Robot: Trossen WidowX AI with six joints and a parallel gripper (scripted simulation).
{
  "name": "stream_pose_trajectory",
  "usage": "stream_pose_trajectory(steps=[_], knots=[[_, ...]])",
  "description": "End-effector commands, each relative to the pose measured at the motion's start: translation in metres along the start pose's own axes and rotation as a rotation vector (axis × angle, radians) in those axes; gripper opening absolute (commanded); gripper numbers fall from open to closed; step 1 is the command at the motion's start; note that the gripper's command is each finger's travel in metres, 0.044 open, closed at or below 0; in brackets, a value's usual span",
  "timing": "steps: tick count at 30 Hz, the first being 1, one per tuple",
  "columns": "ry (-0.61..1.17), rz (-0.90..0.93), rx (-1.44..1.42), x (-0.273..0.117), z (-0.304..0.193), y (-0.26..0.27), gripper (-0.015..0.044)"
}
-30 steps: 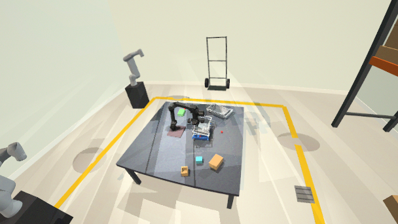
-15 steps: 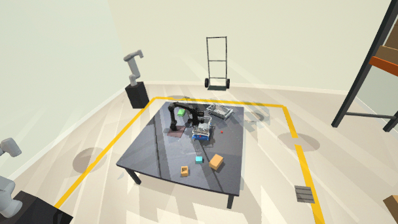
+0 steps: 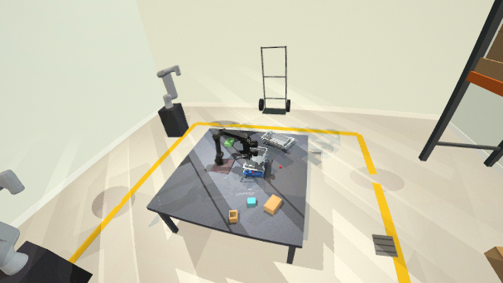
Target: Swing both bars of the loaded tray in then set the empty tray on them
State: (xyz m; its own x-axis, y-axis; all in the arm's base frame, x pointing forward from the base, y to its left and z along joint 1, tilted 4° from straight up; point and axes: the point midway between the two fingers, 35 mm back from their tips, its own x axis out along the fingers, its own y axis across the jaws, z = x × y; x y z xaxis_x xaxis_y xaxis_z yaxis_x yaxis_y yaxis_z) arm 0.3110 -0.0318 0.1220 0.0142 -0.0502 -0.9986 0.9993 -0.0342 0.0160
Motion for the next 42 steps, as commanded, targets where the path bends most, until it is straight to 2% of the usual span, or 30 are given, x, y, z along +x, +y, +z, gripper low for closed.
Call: stream_pose_trajectory(steps=[1,42], knots=[[-0.005,-0.024,0.018,0.0054,0.0052,-0.0052,0.0],[-0.003,-0.015,0.011,0.008,0.0048,-0.0048,0.0]])
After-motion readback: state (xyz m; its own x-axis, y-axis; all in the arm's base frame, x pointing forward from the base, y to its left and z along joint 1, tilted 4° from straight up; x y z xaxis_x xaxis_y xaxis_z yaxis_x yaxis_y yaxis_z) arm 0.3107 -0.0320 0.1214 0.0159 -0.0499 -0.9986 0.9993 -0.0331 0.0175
